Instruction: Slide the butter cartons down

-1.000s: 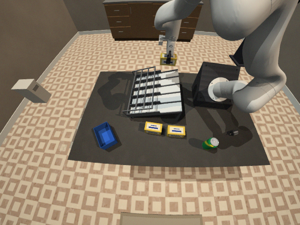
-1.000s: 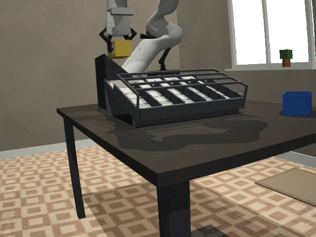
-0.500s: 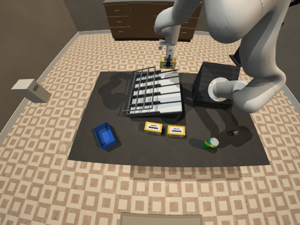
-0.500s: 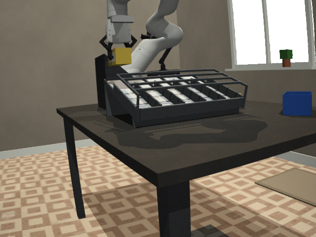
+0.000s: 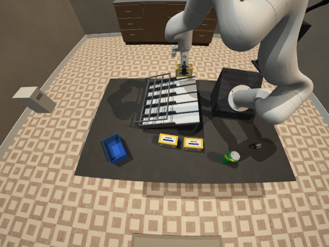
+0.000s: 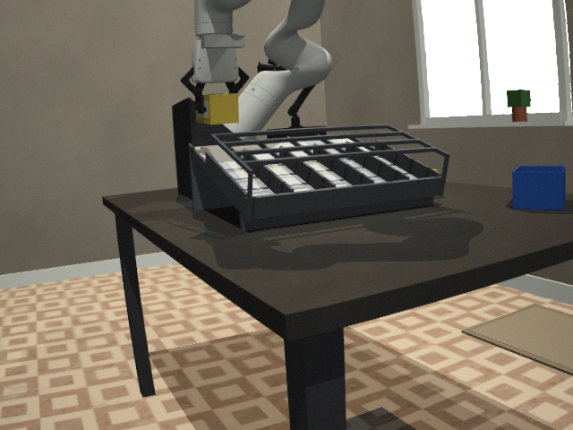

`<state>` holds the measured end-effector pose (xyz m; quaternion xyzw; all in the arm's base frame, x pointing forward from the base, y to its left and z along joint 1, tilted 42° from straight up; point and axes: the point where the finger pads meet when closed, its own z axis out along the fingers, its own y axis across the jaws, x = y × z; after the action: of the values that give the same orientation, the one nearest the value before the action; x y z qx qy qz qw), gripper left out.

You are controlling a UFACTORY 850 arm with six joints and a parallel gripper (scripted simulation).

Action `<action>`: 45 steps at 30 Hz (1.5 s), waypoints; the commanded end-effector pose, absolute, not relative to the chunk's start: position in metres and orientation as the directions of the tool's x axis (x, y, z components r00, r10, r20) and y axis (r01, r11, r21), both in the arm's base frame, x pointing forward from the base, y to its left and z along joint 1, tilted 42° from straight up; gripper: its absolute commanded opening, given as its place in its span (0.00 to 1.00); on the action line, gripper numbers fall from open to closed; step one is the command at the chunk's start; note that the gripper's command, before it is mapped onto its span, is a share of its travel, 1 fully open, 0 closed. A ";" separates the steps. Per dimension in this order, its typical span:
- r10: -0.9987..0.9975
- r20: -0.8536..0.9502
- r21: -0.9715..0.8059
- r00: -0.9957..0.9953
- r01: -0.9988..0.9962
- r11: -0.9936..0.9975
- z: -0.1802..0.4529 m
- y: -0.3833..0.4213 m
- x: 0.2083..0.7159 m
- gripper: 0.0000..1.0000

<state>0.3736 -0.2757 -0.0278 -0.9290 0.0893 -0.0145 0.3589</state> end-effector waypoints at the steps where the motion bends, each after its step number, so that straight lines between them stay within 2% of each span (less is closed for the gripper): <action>1: -0.175 -0.038 -0.669 0.984 -0.155 -0.727 -0.027 -0.277 0.374 0.00; 5: -0.175 -0.038 -0.669 0.984 -0.155 -0.727 -0.027 -0.277 0.374 0.00; 6: -0.109 -0.111 -0.669 0.988 -0.155 -0.727 -0.028 -0.277 0.375 0.00; 22: -0.109 -0.111 -0.669 0.988 -0.155 -0.727 -0.028 -0.277 0.375 0.00; 23: -0.041 -0.183 -0.668 0.982 -0.155 -0.728 -0.027 -0.277 0.375 0.00; 39: -0.041 -0.183 -0.668 0.982 -0.155 -0.728 -0.027 -0.277 0.375 0.00; 40: -0.042 -0.182 -0.668 0.982 -0.155 -0.728 -0.049 -0.257 0.371 0.00; 45: -0.042 -0.182 -0.668 0.982 -0.155 -0.728 -0.049 -0.257 0.371 0.00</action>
<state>0.3697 -0.2574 -0.0461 -0.9251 0.0530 0.0804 0.3673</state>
